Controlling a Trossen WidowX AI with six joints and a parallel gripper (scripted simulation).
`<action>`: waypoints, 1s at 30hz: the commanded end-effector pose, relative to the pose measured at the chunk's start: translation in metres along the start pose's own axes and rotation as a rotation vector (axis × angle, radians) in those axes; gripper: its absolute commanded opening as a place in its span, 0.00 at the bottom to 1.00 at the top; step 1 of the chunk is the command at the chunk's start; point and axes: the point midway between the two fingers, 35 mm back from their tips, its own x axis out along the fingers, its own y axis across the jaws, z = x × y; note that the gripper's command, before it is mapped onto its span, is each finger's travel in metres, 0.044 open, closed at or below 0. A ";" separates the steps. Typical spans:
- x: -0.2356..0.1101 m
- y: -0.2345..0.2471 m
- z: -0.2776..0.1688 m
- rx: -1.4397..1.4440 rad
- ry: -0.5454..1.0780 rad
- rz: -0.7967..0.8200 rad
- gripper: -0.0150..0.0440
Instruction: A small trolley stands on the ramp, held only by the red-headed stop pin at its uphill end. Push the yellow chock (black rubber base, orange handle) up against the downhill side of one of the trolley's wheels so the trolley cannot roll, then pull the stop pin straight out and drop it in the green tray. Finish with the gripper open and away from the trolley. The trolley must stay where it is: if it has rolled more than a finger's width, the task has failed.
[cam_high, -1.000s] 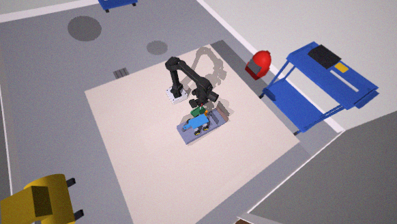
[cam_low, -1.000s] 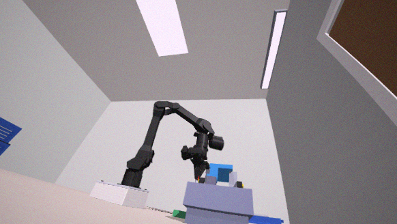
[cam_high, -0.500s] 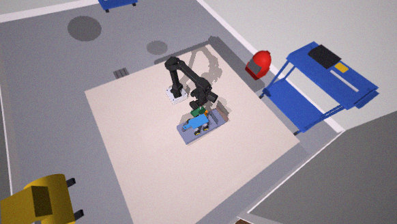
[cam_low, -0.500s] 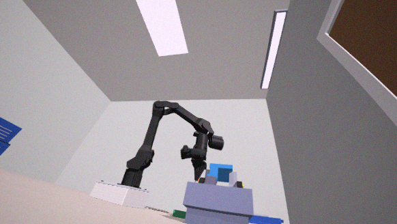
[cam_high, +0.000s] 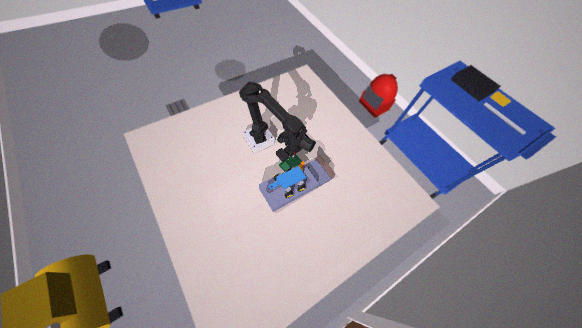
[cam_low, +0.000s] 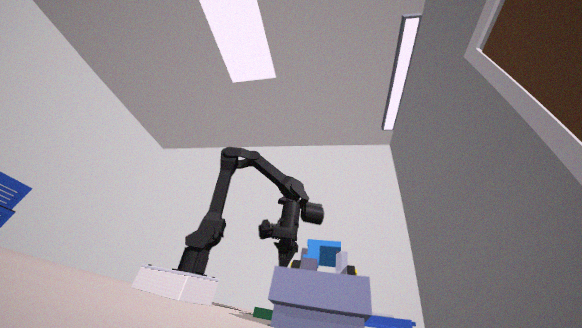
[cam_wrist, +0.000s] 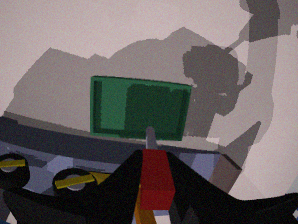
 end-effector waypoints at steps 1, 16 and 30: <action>0.012 -0.002 0.001 -0.004 -0.005 -0.080 0.25; 0.057 -0.021 0.002 -0.004 -0.004 -0.107 0.25; 0.060 -0.016 0.002 -0.004 -0.004 -0.107 0.58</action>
